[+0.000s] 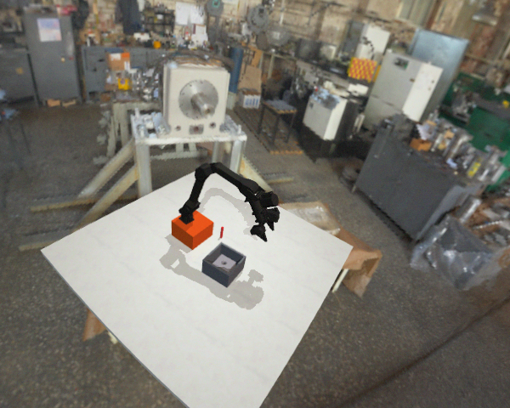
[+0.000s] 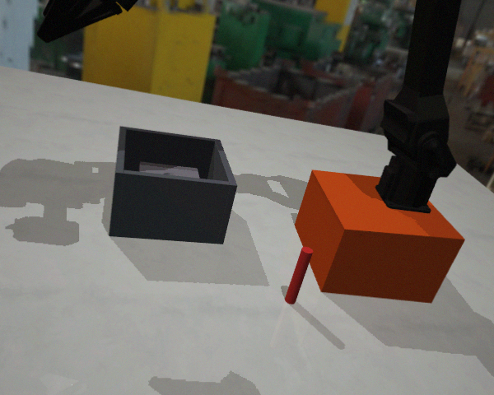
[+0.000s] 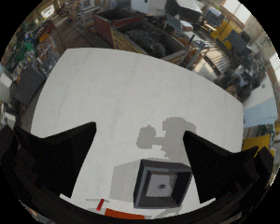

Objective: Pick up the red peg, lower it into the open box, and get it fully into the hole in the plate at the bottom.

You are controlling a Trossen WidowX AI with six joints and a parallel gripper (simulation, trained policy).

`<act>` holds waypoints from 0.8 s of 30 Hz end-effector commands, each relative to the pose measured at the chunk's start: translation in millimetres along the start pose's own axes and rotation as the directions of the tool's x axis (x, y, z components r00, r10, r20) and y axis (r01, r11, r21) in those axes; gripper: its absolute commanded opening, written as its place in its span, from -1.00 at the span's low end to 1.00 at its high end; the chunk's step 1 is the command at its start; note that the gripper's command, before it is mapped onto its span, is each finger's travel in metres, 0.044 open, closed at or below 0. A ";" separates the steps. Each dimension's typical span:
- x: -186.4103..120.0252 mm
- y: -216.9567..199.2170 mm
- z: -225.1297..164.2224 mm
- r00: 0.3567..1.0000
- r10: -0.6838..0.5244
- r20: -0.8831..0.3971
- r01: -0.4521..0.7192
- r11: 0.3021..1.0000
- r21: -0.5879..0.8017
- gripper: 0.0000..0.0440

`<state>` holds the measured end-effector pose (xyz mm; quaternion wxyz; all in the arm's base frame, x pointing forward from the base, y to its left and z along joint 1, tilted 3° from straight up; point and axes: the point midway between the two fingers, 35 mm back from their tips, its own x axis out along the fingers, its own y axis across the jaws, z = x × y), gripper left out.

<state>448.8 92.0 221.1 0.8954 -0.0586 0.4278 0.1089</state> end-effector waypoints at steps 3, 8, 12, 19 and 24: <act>-9.4 22.7 -30.6 0.996 0.005 -0.090 0.009 0.989 0.147 1.00; -16.8 41.8 -63.6 0.982 0.009 -0.189 0.045 0.959 0.279 1.00; -23.1 54.9 -91.4 0.963 0.008 -0.269 0.096 0.923 0.373 1.00; -36.4 74.8 -142.5 0.911 -0.003 -0.412 0.229 0.836 0.500 1.00; -46.9 86.5 -181.2 0.859 -0.021 -0.511 0.348 0.757 0.553 1.00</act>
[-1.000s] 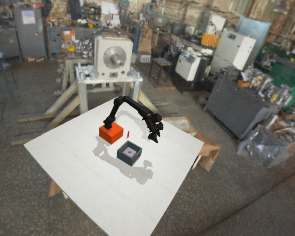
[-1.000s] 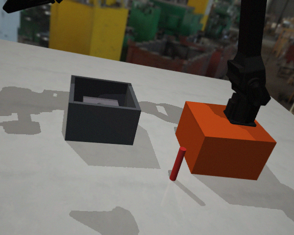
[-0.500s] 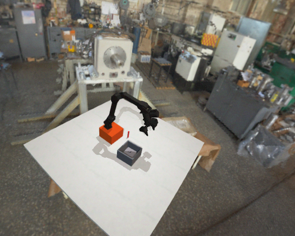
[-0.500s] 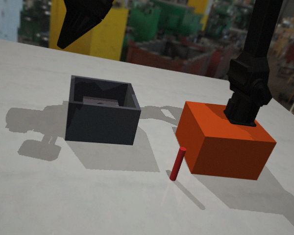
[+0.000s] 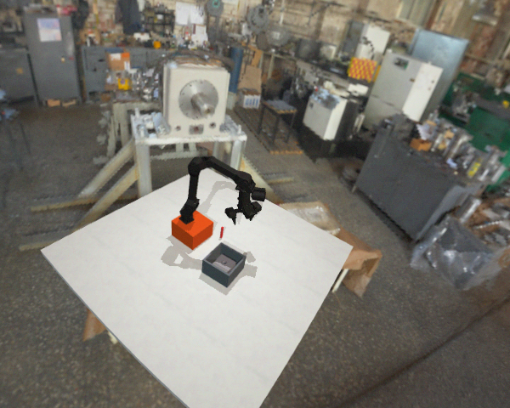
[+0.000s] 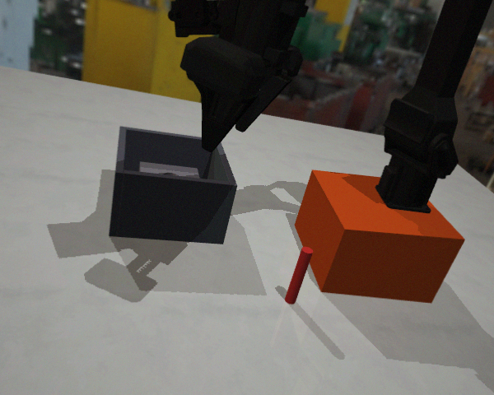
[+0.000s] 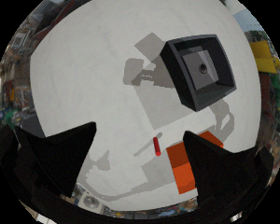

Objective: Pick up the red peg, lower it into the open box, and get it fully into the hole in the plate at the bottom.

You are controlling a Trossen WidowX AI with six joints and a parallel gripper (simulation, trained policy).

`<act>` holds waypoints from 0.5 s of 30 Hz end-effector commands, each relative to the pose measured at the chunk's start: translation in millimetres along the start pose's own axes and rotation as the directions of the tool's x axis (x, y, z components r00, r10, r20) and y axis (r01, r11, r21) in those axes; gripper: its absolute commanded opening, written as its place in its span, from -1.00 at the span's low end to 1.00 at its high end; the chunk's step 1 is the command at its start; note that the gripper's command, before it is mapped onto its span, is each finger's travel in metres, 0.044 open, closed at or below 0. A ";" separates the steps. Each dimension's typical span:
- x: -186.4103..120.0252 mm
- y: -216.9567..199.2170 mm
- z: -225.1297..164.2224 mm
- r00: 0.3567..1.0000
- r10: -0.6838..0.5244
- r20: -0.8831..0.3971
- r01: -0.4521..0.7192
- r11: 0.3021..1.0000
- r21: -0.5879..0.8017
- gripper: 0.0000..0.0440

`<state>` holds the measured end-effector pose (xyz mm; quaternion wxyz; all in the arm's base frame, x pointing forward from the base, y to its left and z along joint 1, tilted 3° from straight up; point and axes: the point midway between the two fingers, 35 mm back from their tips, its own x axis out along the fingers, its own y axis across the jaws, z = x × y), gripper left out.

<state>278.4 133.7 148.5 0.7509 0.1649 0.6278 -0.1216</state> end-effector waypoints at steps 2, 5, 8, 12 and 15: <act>6.3 -13.4 -29.0 0.996 -0.069 -0.053 0.074 0.992 0.100 1.00; 12.7 -22.4 -47.2 0.989 -0.115 -0.088 0.128 0.979 0.161 1.00; 20.2 -30.7 -61.6 0.981 -0.157 -0.116 0.179 0.960 0.214 1.00; 31.8 -39.8 -75.6 0.969 -0.202 -0.144 0.235 0.933 0.273 1.00; 41.4 -45.2 -82.8 0.961 -0.227 -0.159 0.267 0.911 0.313 0.99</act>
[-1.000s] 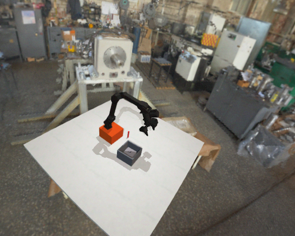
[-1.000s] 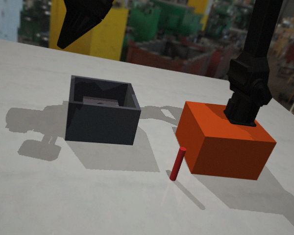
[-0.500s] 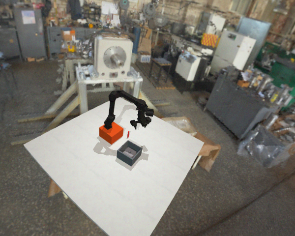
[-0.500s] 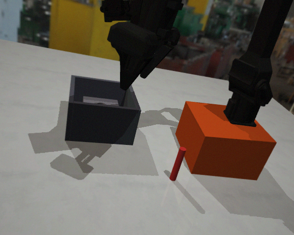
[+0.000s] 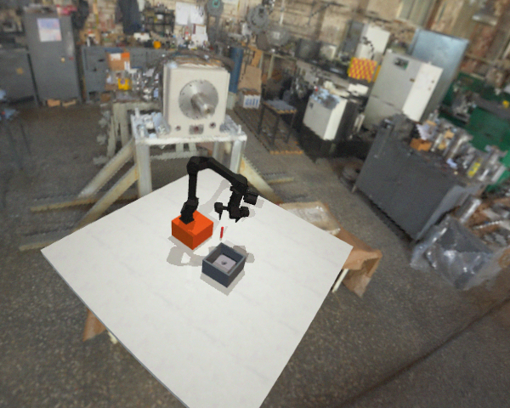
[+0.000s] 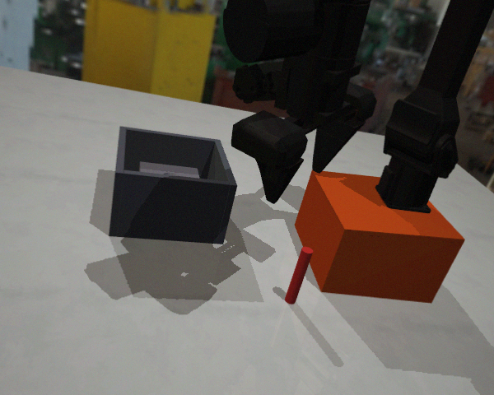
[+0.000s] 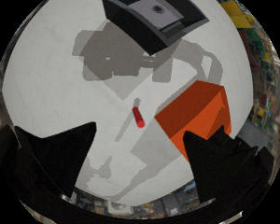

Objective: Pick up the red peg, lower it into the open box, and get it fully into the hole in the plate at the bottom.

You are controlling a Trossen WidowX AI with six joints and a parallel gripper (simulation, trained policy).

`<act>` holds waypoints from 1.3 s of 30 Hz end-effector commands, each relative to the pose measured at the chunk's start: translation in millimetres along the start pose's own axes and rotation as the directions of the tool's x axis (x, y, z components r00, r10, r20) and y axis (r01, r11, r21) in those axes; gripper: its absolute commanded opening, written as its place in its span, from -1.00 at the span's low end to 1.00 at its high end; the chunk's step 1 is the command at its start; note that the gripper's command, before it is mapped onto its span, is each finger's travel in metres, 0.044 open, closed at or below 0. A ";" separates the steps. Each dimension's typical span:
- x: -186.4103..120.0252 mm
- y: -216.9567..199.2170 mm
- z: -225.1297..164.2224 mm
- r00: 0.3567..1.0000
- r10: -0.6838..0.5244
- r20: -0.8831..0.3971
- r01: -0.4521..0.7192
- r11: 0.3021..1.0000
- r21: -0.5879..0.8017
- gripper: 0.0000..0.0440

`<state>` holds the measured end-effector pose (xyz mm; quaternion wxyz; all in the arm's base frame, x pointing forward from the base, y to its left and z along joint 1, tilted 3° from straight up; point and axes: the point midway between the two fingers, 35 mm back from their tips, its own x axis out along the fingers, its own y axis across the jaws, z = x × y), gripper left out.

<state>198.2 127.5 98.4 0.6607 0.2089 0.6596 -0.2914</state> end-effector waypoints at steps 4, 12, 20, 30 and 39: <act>24.6 -6.5 -6.7 0.999 -0.051 -0.012 0.052 0.994 0.092 0.97; 59.0 -5.8 -11.1 0.998 -0.068 -0.014 0.069 0.981 0.179 0.92; 93.5 0.6 -15.2 1.000 -0.028 0.000 0.027 0.973 0.230 0.88; 125.3 1.3 -22.3 1.000 0.013 0.009 -0.015 0.962 0.273 0.69; 133.8 -0.6 -28.2 0.999 0.008 -0.039 0.003 0.958 0.288 -0.31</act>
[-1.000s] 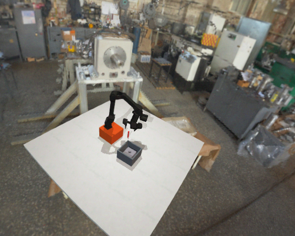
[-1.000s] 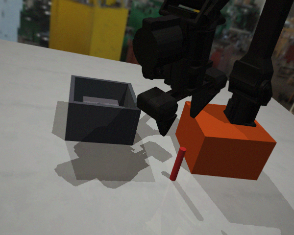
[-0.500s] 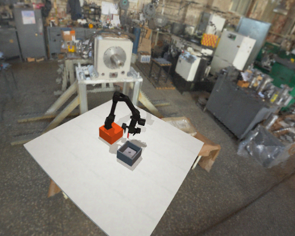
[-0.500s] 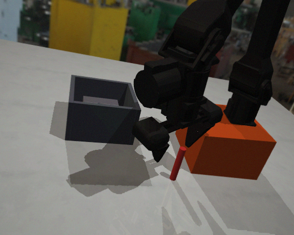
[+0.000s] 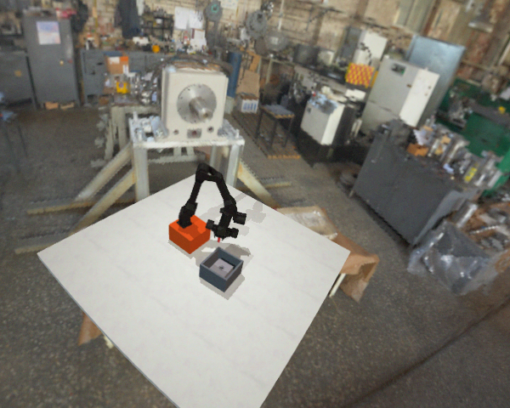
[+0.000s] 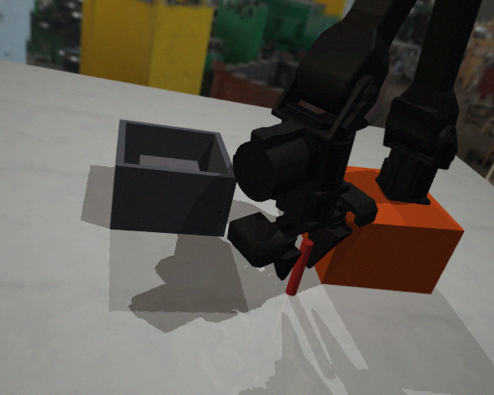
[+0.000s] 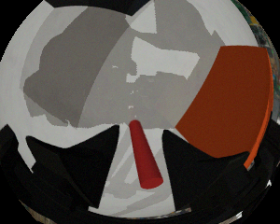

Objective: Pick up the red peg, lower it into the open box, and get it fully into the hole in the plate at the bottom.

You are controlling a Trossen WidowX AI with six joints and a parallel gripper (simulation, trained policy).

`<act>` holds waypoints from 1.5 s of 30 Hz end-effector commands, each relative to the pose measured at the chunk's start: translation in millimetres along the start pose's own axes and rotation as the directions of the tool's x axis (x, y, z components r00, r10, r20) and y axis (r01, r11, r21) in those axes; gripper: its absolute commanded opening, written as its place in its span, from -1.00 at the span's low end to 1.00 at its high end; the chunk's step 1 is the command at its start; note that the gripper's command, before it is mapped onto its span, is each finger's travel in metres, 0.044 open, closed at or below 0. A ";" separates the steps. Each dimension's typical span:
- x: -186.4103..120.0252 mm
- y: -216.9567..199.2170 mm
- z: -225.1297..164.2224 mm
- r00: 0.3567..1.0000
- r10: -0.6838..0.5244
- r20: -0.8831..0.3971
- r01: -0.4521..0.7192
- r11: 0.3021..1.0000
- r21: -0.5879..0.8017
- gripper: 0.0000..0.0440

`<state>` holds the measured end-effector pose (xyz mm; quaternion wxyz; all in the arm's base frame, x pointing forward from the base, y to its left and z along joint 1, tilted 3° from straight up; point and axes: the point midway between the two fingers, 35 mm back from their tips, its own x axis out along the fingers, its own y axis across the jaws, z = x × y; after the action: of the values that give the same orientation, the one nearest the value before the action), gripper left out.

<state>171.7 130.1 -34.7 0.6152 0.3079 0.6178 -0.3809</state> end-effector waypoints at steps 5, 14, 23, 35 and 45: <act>-0.9 2.3 -0.9 0.999 -0.010 -0.048 0.010 1.000 -0.007 -0.90; -25.0 6.6 13.6 0.999 0.044 0.027 -0.042 0.997 -0.064 -1.00; -56.3 14.4 31.9 0.991 0.094 0.092 -0.082 0.988 -0.128 -1.00; -102.1 32.2 65.7 0.975 0.156 0.161 -0.128 0.977 -0.171 -1.00; -124.8 43.2 105.9 0.965 0.175 0.196 -0.147 0.978 -0.147 -1.00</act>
<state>264.8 81.0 87.1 0.7235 0.2745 0.5499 -0.3143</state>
